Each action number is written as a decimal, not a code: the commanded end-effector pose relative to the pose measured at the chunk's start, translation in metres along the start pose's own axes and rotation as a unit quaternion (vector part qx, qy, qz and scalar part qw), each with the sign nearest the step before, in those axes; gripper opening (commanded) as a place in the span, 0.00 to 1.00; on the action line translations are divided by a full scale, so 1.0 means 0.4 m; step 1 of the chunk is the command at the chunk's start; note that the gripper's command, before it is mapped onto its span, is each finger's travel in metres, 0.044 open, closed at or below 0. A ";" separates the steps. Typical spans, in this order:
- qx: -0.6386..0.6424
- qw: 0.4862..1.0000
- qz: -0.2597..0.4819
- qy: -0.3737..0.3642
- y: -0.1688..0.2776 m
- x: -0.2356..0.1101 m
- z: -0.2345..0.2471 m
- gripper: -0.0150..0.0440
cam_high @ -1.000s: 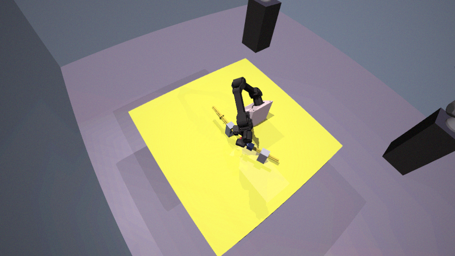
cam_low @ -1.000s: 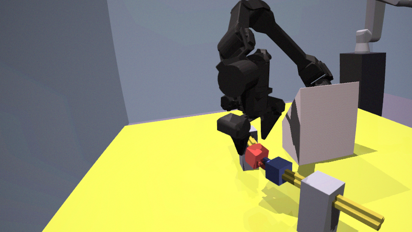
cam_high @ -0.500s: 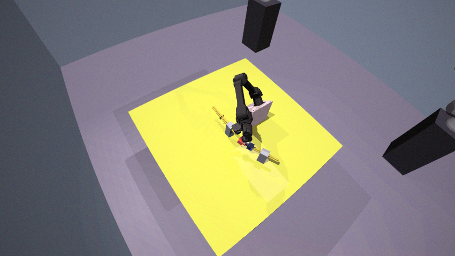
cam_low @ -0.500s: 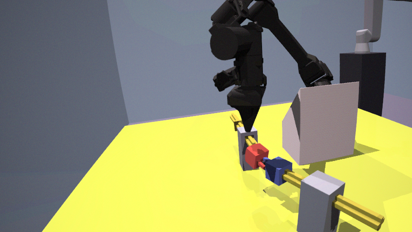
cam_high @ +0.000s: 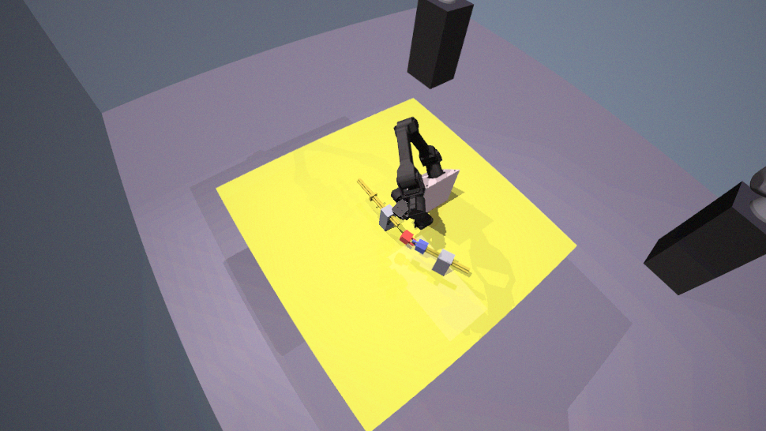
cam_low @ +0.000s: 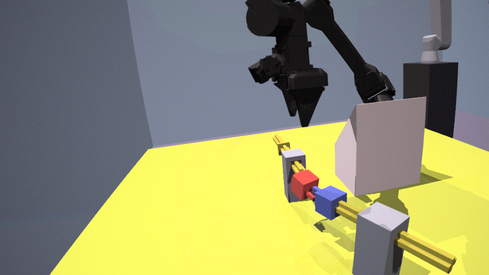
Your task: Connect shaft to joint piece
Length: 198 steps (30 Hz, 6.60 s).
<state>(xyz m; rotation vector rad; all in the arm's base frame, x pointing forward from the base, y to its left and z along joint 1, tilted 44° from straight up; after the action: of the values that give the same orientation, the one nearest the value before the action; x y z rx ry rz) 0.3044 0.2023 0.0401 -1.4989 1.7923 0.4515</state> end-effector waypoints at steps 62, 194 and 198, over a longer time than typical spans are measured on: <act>0.549 0.830 -0.095 0.036 -0.013 0.147 -0.003 1.00; 0.549 0.829 -0.097 0.037 0.023 0.419 0.045 0.56; 0.549 0.829 -0.097 0.037 0.023 0.419 0.045 0.56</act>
<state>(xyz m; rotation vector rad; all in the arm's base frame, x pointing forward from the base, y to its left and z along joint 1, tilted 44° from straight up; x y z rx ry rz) 0.2945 0.1024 -0.0950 -0.8110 1.4587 -0.6783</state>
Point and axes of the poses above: the point midway between the two fingers, 35 mm back from their tips, its own x axis out along the fingers, its own z axis across the jaws, y = z × x, the point moved 9 cm from there along -x, back along the fingers, and after that the axes turned 14 degrees about x, right-handed, at the moved point
